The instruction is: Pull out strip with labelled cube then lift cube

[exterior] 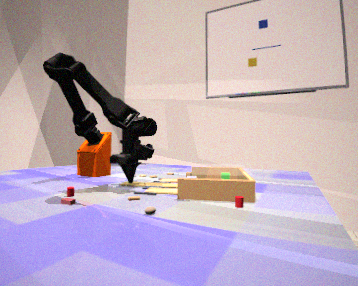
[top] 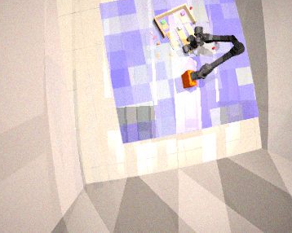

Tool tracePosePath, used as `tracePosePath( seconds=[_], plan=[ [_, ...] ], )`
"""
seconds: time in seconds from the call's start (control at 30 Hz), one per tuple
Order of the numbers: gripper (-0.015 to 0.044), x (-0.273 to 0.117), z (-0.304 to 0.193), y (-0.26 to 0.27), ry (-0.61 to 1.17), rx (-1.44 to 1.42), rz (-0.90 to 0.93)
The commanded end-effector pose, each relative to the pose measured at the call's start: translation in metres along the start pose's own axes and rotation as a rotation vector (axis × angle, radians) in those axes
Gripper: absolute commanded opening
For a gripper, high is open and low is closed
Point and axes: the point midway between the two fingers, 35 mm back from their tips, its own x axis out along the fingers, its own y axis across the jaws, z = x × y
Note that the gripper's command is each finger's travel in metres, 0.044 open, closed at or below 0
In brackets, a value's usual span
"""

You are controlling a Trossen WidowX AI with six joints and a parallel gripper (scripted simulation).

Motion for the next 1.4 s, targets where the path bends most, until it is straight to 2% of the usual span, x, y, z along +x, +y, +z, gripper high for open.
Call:
tracePosePath(
  seconds=[0.0,1.37],
  plan=[
    [0.0000,0.005,-0.014,0.001,0.025,-0.003,0.006],
    [0.0000,0.004,-0.074,0.000,0.028,-0.005,0.006]
  ],
)
